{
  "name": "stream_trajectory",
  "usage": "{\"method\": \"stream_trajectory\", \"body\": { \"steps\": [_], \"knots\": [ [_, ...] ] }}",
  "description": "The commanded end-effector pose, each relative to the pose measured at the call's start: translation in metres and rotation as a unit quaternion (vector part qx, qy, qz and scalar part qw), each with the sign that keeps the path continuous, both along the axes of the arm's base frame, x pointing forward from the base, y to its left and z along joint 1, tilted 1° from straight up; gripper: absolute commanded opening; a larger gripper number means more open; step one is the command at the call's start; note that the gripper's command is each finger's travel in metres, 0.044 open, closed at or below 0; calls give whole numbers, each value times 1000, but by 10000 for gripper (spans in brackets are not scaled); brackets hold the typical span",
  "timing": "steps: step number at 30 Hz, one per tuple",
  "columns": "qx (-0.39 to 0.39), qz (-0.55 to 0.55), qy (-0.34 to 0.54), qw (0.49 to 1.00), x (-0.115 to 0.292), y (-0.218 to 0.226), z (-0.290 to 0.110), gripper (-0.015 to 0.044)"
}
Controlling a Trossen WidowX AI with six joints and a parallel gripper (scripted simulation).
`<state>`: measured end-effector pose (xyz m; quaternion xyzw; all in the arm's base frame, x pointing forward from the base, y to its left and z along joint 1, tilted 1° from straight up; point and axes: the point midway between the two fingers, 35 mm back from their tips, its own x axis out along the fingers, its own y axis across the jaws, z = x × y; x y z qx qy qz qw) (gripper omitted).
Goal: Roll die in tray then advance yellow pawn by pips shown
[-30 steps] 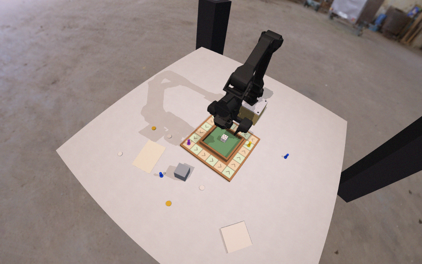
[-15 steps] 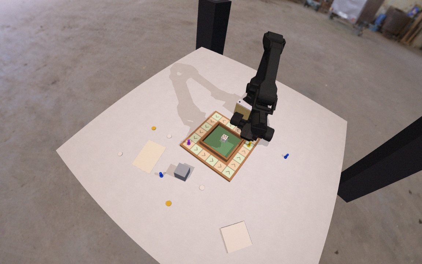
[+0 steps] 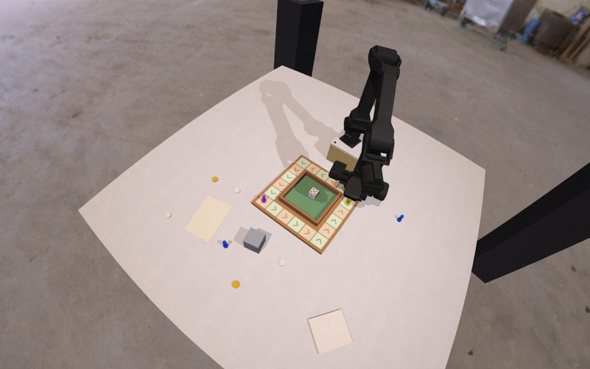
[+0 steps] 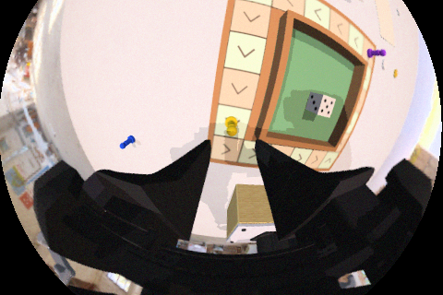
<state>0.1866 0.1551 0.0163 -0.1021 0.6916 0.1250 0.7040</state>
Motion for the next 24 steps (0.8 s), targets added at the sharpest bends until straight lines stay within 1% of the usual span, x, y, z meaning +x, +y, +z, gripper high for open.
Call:
{"method": "stream_trajectory", "body": {
  "steps": [1,24],
  "knots": [
    [-1,-3,-2,1000,0,1,-5,200],
    [-1,-3,-2,1000,1,2,-41,200]
  ]
}}
